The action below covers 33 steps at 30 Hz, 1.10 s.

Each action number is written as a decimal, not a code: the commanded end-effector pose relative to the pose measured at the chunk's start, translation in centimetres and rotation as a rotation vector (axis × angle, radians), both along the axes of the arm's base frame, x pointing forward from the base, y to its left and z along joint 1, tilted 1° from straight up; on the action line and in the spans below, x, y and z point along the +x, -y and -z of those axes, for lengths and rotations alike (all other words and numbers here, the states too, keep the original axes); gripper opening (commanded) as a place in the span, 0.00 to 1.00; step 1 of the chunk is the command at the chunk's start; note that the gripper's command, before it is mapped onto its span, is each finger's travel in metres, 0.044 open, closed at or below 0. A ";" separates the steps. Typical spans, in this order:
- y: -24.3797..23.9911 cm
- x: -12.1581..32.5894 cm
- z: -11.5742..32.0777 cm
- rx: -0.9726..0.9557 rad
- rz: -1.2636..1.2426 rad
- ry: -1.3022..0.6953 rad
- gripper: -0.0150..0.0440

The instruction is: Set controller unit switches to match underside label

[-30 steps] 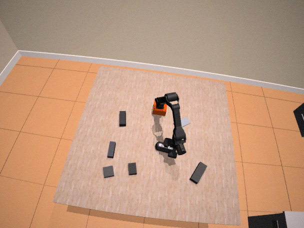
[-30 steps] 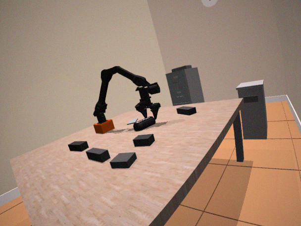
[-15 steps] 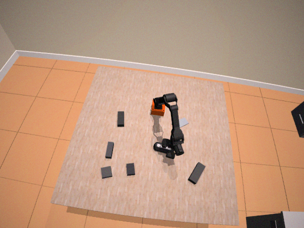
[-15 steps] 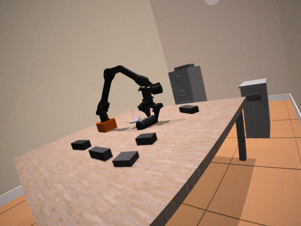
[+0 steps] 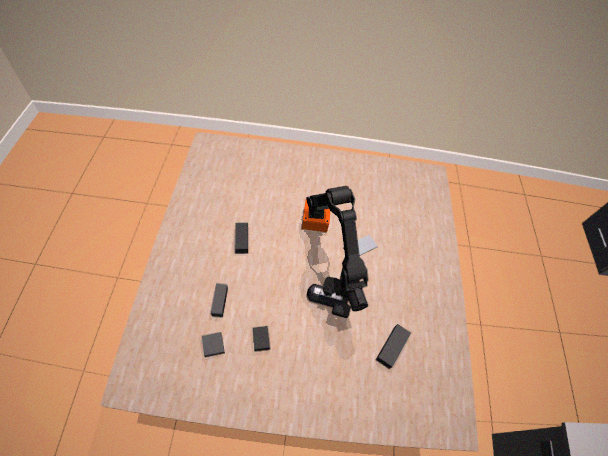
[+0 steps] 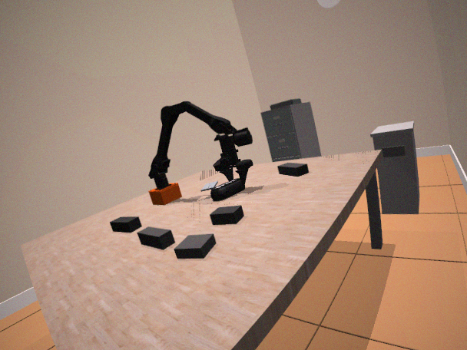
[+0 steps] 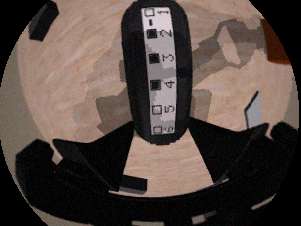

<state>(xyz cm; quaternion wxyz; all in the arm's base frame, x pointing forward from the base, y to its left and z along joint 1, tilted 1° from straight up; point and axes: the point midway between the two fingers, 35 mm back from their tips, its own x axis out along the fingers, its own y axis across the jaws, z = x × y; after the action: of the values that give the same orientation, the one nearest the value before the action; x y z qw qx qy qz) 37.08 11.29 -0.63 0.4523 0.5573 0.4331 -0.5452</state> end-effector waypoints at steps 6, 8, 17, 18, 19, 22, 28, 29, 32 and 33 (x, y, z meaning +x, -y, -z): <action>0.3 -0.1 -0.4 -0.005 0.003 -0.001 0.82; 0.3 -0.1 -0.5 -0.005 0.003 -0.001 0.82; 0.5 -0.2 -1.2 -0.006 0.003 -0.001 0.82; 0.5 -0.2 -1.2 -0.006 0.003 -0.001 0.82; 0.5 -0.2 -1.3 -0.006 0.003 -0.001 0.82; 0.6 -0.2 -1.6 -0.006 0.003 -0.001 0.82; 0.7 -0.2 -1.9 -0.006 0.003 -0.001 0.82; 0.8 -0.2 -1.9 -0.006 0.003 -0.001 0.82; 0.8 -0.3 -2.2 -0.006 0.003 -0.001 0.82; 0.9 -0.3 -2.2 -0.006 0.003 -0.001 0.82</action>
<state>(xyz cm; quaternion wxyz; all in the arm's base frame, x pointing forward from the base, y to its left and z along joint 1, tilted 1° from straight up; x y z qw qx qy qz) 36.61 10.60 0.86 0.4492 0.5535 0.4337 -0.5511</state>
